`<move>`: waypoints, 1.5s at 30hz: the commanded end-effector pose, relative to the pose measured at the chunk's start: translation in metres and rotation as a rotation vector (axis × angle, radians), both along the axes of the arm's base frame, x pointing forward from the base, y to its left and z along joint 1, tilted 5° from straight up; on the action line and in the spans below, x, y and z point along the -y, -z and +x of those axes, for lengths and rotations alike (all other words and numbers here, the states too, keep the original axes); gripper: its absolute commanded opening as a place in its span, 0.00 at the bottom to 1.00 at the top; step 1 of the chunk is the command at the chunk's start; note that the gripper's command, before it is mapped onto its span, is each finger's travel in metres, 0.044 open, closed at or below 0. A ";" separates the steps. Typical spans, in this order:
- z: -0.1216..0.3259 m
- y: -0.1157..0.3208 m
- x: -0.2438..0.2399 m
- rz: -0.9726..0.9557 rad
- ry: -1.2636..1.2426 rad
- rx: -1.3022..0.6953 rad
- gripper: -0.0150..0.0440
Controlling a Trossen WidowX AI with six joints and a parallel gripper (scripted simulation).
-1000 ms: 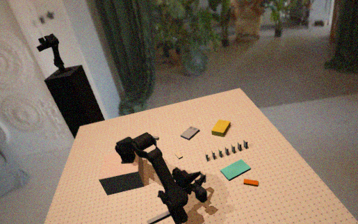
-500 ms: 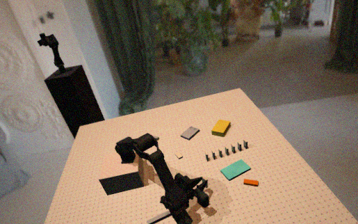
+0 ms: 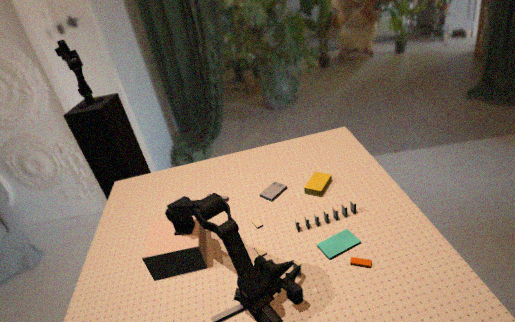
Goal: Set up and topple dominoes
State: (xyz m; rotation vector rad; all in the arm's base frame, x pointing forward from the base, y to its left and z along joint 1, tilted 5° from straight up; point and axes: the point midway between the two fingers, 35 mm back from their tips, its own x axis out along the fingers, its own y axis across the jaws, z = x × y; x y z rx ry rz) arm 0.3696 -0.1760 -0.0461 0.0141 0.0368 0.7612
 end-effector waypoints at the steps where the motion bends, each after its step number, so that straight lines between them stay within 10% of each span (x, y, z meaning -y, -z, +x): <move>1: -0.002 0.006 -0.002 0.017 0.001 -0.012 0.44; 9: -0.002 0.006 -0.002 0.017 0.001 -0.012 0.44; 22: -0.002 0.006 -0.002 0.017 0.001 -0.012 1.00; 35: -0.002 -0.046 -0.001 0.000 -0.013 -0.018 1.00; 45: 0.005 -0.045 -0.043 -0.599 -0.320 -0.734 1.00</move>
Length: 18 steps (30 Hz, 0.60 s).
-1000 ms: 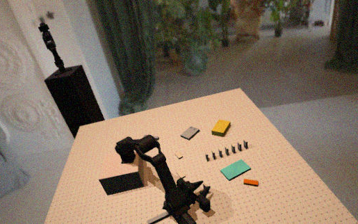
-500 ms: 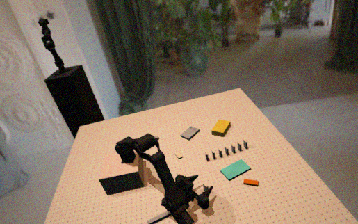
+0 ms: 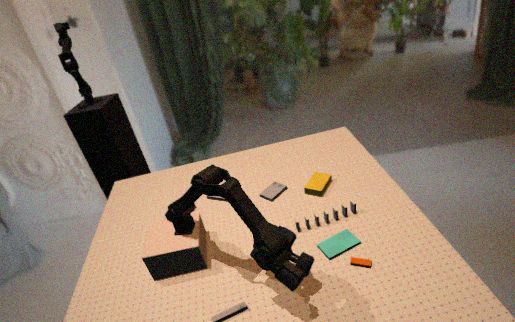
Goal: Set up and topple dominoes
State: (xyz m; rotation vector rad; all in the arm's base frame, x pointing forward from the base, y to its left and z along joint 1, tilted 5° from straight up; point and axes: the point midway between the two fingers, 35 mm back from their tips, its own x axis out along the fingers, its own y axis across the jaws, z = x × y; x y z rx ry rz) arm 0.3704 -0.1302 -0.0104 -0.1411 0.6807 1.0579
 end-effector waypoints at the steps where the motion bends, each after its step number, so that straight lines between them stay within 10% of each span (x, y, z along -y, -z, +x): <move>1: 0.006 -0.013 0.005 -0.357 -0.013 -0.233 1.00; 6: 0.016 -0.047 0.028 -0.768 0.147 -0.386 1.00; 18: 0.018 -0.029 0.028 -0.784 0.156 -0.389 1.00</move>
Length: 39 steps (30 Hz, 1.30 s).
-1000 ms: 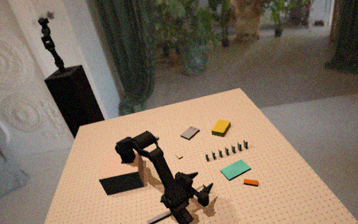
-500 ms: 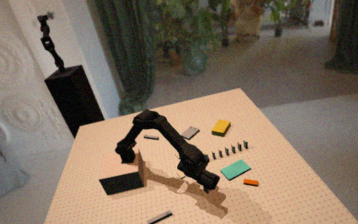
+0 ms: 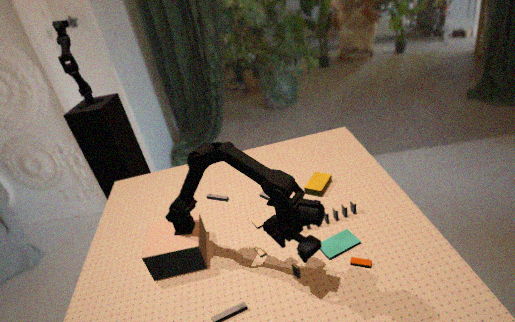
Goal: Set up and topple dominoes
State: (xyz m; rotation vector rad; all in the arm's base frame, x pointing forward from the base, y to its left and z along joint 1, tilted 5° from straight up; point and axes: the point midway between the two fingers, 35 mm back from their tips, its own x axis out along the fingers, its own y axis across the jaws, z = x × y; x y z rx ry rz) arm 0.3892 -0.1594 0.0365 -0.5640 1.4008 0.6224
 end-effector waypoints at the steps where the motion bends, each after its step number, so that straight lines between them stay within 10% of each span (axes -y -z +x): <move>1: 0.000 0.031 -0.002 -0.001 0.006 -0.015 1.00; 25: 0.001 0.078 -0.006 -0.001 0.006 -0.016 1.00; 39: 0.001 0.078 -0.006 -0.001 0.006 -0.016 0.44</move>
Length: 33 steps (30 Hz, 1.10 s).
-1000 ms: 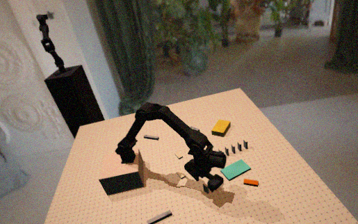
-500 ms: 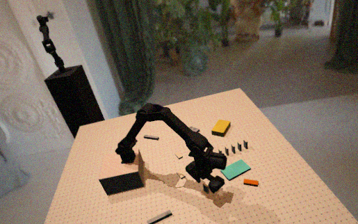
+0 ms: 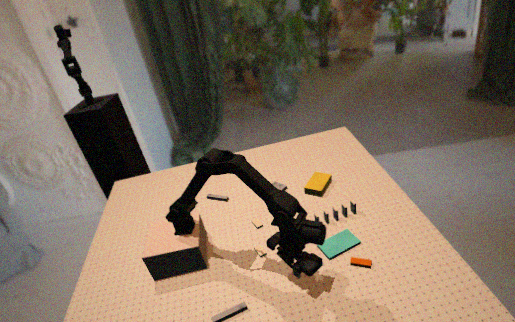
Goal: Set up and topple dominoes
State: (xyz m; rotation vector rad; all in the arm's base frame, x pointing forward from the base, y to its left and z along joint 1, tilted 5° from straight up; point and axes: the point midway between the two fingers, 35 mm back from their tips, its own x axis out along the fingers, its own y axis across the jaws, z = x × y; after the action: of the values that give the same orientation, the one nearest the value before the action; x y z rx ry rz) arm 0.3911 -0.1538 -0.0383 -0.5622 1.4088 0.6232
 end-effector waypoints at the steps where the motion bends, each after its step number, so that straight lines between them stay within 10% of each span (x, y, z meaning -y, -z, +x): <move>1: -0.001 0.003 0.000 0.001 0.005 -0.008 0.44; 26: -0.006 -0.132 0.009 -0.001 0.000 0.000 0.44; 33: -0.004 -0.140 -0.095 0.020 0.263 -0.022 0.44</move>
State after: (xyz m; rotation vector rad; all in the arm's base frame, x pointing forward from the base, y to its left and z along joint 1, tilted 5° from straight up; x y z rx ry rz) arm 0.3886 -0.1126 0.0953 -0.4247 1.4544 0.5007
